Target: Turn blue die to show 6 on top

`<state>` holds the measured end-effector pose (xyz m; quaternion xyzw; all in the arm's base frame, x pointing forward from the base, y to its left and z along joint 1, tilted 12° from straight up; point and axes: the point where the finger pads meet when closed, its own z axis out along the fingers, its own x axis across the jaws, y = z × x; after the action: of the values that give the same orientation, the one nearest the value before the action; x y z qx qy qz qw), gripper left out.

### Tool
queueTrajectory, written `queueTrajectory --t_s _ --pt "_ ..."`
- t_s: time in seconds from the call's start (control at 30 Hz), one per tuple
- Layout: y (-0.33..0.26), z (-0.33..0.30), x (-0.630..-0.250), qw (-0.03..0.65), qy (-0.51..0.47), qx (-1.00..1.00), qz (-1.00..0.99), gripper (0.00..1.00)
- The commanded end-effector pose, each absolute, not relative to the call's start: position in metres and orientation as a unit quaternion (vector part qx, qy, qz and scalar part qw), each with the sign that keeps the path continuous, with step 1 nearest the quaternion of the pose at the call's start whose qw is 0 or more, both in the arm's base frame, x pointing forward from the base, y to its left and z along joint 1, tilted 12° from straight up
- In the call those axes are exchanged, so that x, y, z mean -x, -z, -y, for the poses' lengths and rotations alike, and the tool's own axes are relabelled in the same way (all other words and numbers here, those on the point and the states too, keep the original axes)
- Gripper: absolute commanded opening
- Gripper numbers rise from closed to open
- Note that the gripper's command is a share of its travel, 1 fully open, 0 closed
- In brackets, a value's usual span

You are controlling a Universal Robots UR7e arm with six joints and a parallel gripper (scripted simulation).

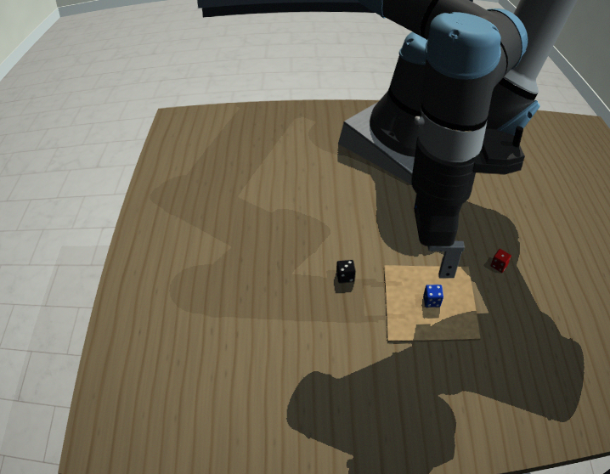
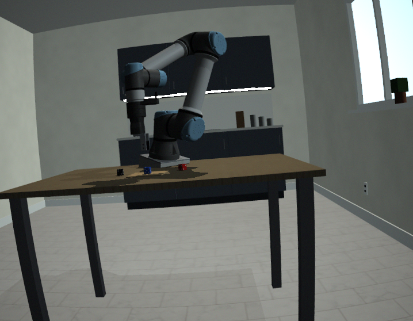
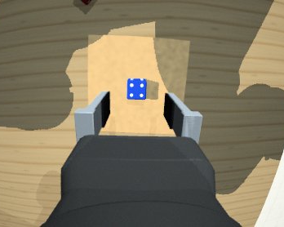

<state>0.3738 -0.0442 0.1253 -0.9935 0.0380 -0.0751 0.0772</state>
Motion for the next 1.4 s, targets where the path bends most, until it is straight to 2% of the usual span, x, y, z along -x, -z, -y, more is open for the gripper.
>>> queueTrajectory --t_s 0.0,0.5,0.53,1.37 --pt "-0.1257 0.0444 -0.374 0.077 0.076 0.993 -0.038 1.0" --pt "-0.1187 0.0432 -0.3744 0.077 0.076 0.993 -0.038 1.0" --pt "-0.1187 0.0432 -0.3744 0.077 0.076 0.993 -0.038 0.79" --pt "-0.1187 0.0432 -0.3744 0.077 0.076 0.993 -0.038 0.79"
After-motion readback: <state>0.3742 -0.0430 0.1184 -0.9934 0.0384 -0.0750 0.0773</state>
